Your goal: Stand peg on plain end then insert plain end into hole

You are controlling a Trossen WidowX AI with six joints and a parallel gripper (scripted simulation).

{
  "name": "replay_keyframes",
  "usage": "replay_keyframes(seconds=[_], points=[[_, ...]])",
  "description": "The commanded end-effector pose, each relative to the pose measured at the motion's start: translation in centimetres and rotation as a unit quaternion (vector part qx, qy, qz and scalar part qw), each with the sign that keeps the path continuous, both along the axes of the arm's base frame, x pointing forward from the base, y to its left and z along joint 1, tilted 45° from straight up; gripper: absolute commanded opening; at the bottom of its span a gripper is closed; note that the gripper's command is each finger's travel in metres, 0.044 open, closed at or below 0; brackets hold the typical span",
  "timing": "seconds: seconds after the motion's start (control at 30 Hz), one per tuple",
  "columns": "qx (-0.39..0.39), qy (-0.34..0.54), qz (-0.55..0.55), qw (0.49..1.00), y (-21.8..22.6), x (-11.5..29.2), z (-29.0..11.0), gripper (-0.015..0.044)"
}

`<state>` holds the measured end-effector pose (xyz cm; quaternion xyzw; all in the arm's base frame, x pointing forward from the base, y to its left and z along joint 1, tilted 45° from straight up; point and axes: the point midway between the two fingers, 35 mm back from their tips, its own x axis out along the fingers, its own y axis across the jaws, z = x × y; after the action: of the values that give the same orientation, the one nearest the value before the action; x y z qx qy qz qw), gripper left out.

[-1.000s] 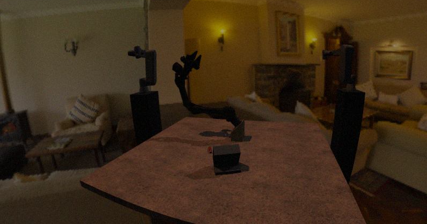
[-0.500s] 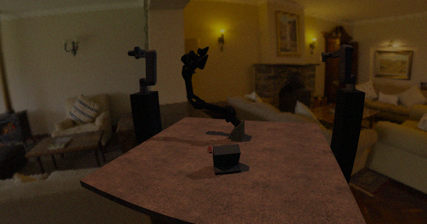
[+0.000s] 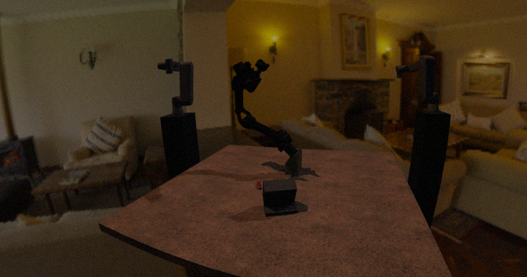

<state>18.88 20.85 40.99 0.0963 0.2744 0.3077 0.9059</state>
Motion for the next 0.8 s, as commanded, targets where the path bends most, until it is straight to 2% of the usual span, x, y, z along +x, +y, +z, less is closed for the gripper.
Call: replay_keyframes(seconds=[0.0,0.37,0.77], points=[[-0.043,-0.006,-0.027,0.999,-0.8,1.8,-1.7,0.044],[-0.179,0.019,-0.11,0.977,-4.1,7.4,-7.9,0.044],[-0.345,0.086,-0.186,0.916,-10.9,11.9,-15.6,0.044]])
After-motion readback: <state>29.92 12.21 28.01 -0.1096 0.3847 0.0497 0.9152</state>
